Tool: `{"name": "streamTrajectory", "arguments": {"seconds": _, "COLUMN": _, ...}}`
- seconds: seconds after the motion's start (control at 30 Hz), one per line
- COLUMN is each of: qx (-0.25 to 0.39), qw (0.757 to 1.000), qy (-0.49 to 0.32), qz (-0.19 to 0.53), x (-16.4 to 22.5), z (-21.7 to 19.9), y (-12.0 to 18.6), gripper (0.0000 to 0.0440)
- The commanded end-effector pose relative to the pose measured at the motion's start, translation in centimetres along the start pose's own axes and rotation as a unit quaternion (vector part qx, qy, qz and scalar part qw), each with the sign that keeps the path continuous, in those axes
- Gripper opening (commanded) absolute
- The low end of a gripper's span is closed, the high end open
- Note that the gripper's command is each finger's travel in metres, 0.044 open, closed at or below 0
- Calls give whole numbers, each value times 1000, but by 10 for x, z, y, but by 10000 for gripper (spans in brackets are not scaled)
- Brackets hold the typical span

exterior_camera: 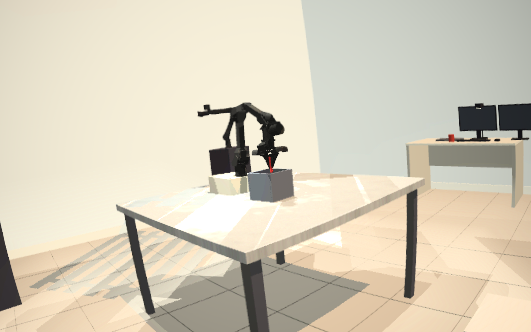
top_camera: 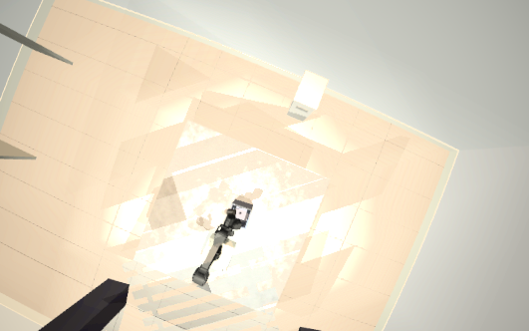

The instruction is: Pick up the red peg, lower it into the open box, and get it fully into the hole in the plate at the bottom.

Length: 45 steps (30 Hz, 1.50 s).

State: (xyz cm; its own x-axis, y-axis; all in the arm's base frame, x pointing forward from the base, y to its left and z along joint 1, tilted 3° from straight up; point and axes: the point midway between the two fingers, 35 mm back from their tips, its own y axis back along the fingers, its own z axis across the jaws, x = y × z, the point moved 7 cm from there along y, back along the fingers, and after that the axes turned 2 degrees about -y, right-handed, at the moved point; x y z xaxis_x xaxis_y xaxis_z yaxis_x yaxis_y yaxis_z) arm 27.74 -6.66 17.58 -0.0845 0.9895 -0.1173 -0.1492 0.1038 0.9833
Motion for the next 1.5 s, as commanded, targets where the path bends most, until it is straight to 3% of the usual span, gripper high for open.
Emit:
{"name": "streamTrajectory", "arguments": {"seconds": 0.0, "qx": 6, "qw": 1000, "qy": 0, "qz": 6, "x": -3, "z": 0, "y": -11, "gripper": 0}}
{"name": "streamTrajectory", "arguments": {"seconds": 0.93, "qx": 15, "qw": 999, "qy": 28, "qz": 21, "x": -24, "z": 7, "y": -73, "gripper": 1}}
{"name": "streamTrajectory", "arguments": {"seconds": 1.03, "qx": 21, "qw": 999, "qy": 34, "qz": 20, "x": -25, "z": 8, "y": -77, "gripper": 30}}
{"name": "streamTrajectory", "arguments": {"seconds": 1.17, "qx": 28, "qw": 998, "qy": 41, "qz": 23, "x": -26, "z": 10, "y": -82, "gripper": 110}}
{"name": "streamTrajectory", "arguments": {"seconds": 1.47, "qx": 20, "qw": 997, "qy": 34, "qz": 71, "x": -34, "z": 16, "y": -72, "gripper": 165}}
